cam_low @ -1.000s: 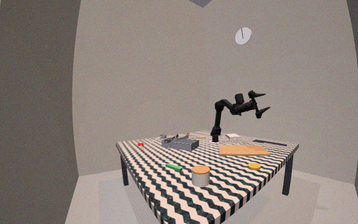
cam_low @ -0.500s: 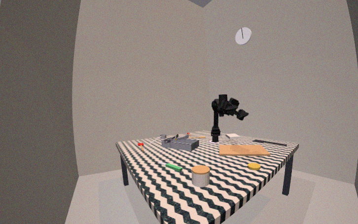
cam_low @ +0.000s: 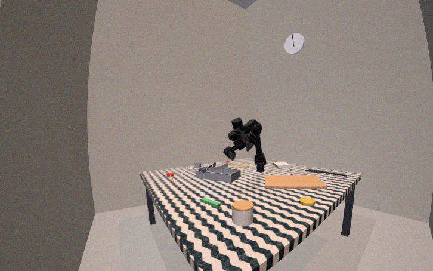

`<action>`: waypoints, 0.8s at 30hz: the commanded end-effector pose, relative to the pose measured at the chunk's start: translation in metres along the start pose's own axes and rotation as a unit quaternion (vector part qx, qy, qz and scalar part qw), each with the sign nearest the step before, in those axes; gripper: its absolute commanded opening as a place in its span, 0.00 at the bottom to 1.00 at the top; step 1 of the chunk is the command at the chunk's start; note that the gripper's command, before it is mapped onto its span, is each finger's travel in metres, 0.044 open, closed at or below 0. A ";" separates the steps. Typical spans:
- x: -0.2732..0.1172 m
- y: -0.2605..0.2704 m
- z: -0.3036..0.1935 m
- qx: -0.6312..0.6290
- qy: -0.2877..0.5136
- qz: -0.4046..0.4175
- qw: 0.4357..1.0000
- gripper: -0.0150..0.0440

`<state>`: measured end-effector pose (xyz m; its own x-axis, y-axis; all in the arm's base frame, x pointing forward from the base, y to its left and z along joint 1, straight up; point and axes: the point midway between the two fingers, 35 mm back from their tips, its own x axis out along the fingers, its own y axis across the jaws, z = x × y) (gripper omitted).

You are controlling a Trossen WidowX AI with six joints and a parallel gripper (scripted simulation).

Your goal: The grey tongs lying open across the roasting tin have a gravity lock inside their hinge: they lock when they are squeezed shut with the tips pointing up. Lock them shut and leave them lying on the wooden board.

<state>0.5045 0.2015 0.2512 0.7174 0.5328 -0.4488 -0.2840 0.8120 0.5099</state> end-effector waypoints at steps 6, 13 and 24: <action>-0.052 -0.146 0.009 0.399 -0.002 -0.200 0.895 1.00; -0.116 -0.229 -0.004 0.636 -0.061 -0.320 0.700 1.00; -0.244 -0.310 -0.049 0.839 -0.212 -0.433 0.252 1.00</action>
<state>0.4297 -0.1253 0.1707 0.3069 -0.0159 -0.9516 0.7709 -0.5822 0.2583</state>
